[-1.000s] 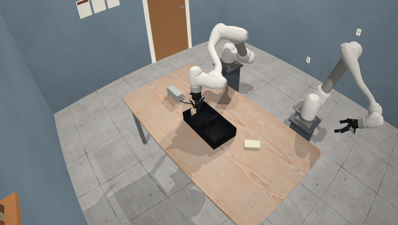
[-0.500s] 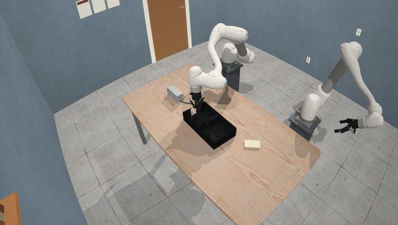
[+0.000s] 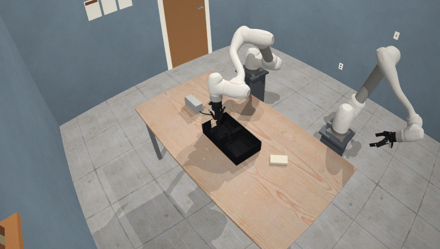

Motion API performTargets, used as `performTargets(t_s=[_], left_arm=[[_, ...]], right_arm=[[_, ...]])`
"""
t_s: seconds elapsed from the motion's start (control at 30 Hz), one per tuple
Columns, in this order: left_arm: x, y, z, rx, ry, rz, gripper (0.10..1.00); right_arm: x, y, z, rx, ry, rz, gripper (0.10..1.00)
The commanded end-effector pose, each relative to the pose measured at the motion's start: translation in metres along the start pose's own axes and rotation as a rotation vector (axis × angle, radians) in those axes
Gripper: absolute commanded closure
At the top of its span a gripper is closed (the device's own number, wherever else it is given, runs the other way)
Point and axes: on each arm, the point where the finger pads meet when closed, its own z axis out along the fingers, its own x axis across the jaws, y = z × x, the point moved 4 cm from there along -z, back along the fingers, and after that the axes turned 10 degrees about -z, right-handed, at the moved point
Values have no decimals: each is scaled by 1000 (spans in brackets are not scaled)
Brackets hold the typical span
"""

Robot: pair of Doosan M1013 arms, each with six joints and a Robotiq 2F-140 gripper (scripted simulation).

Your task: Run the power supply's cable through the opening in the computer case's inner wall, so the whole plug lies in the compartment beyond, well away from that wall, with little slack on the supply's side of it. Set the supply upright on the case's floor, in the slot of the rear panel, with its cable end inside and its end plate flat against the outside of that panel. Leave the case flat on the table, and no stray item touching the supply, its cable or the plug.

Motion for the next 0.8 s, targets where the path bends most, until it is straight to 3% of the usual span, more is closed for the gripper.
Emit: performTargets(t_s=[0.0,0.77], left_arm=[[0,0,0,1,0,0,98],[0,0,0,1,0,0,98]], right_arm=[[0,0,-1,-1,-1,0,999],[0,4,-1,-1,-1,0,999]])
